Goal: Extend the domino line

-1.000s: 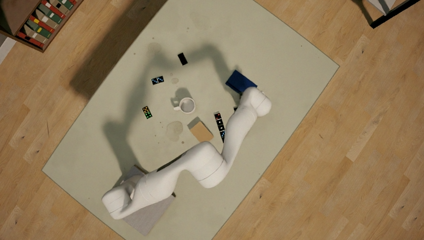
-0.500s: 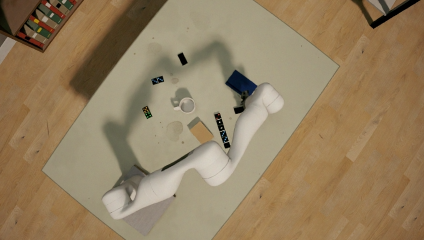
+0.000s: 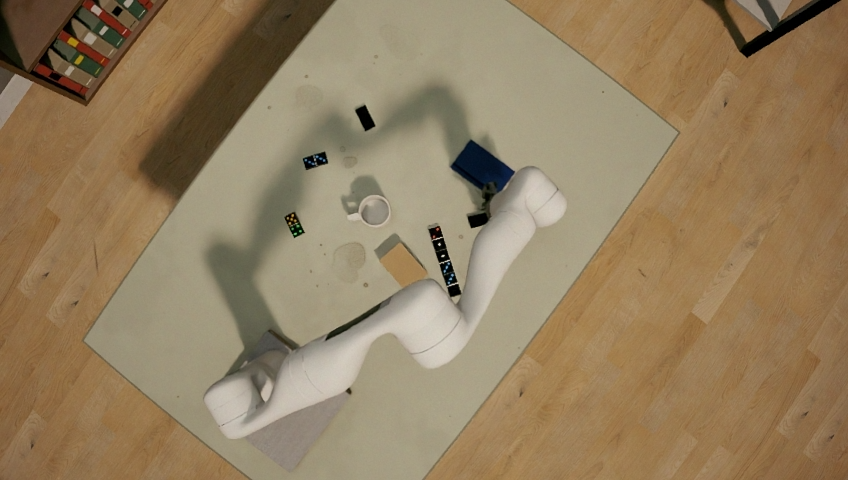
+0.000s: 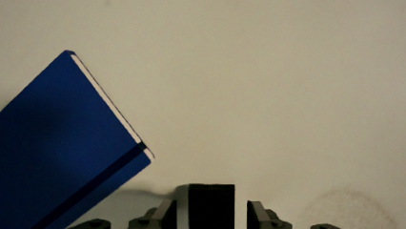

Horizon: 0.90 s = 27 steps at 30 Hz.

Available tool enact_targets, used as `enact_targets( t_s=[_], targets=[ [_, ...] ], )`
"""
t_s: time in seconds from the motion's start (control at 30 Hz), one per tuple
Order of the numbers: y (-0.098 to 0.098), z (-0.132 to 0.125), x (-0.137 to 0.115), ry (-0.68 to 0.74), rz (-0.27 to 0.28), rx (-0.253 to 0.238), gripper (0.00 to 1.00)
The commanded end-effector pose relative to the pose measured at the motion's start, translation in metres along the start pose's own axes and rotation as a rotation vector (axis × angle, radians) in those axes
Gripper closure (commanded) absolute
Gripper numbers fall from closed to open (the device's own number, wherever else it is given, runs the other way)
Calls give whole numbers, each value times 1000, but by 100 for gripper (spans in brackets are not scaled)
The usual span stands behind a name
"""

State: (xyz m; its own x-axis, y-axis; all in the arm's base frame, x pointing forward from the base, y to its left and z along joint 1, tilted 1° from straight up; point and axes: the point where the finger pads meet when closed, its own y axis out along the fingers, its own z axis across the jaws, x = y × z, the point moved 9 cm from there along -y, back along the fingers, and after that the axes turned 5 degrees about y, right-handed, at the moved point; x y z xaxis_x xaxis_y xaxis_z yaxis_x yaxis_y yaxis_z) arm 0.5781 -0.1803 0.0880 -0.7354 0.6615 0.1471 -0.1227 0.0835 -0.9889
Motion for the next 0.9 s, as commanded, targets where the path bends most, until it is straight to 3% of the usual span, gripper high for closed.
enact_targets(
  t_s=[0.0,0.3,0.87],
  targets=[
    [1,0,-1,0,3,-1,51],
    [13,-1,-3,0,3,-1,51],
    [14,-1,-3,0,3,-1,51]
  ],
)
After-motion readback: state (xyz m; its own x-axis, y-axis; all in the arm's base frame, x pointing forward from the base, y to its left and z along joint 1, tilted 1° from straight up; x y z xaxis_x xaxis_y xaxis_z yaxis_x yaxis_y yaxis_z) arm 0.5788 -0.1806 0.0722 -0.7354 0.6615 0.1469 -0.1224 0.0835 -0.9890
